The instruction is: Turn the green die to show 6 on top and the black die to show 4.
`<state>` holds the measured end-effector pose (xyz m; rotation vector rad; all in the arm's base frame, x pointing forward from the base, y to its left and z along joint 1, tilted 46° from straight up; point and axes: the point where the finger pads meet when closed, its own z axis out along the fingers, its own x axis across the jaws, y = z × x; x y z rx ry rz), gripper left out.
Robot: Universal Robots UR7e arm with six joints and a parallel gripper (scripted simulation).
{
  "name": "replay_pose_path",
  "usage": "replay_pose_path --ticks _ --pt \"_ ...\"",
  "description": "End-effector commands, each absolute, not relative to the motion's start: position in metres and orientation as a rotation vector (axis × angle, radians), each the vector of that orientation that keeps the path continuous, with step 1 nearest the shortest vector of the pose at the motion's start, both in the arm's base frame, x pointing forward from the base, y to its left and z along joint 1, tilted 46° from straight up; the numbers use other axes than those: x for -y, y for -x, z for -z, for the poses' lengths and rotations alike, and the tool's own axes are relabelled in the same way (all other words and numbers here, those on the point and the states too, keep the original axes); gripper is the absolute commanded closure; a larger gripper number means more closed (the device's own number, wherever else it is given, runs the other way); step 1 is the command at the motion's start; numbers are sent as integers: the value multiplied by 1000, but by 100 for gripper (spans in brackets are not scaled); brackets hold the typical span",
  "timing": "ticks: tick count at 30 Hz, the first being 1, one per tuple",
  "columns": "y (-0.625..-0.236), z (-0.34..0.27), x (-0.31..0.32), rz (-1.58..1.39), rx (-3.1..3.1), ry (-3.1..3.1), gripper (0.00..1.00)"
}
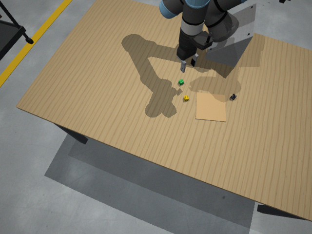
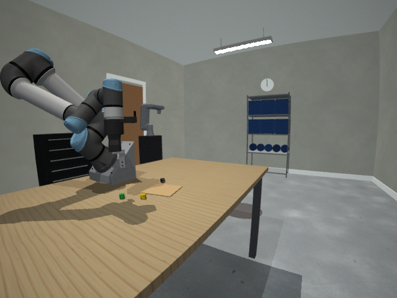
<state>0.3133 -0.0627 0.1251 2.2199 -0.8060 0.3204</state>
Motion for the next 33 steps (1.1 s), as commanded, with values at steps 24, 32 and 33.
replay_pose_path --ticks 24,32,33 --pt "-307 -134 74 -355 884 -2187 0" --pt "-310 -131 77 -400 988 -2151 0" --pt "-310 -130 77 -411 1015 -2141 0"
